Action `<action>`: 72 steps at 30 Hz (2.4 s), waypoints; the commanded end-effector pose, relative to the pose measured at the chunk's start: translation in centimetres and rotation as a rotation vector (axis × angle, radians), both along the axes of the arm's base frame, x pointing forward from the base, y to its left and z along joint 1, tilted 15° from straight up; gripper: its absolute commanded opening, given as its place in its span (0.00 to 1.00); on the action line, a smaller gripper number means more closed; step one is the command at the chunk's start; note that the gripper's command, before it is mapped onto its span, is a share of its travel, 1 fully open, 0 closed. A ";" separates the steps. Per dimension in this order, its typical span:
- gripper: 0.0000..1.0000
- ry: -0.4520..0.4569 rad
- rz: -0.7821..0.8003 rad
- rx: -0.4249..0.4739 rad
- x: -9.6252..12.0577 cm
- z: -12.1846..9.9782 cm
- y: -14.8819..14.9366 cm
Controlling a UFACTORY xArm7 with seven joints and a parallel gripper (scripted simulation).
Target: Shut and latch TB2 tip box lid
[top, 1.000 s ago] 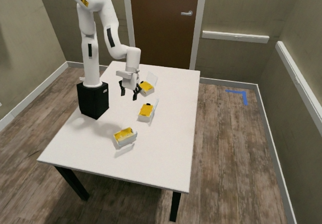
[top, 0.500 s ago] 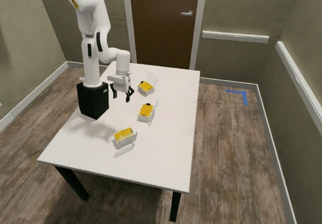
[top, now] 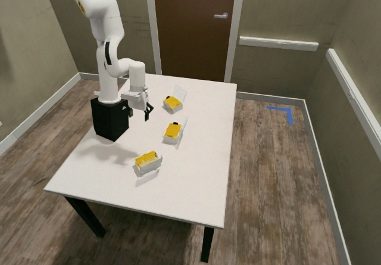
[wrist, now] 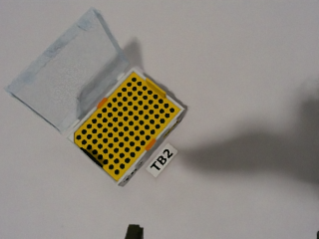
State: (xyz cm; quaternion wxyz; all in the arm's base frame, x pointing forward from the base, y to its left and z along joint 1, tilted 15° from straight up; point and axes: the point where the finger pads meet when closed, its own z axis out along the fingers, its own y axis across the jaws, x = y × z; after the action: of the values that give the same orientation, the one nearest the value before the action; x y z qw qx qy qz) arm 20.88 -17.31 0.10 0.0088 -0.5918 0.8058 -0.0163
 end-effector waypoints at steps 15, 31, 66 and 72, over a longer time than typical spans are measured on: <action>1.00 -0.003 0.002 0.004 0.7 -6.8 1.6; 1.00 -0.003 0.002 0.004 1.5 -13.5 3.3; 1.00 -0.002 0.002 0.004 2.1 -19.3 4.7; 1.00 -0.002 0.002 0.004 2.2 -19.3 4.7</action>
State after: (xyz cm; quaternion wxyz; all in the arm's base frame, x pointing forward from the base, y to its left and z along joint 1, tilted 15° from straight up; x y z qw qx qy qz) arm 23.00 -12.51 -19.26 0.0110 -0.5931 0.8049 -0.0143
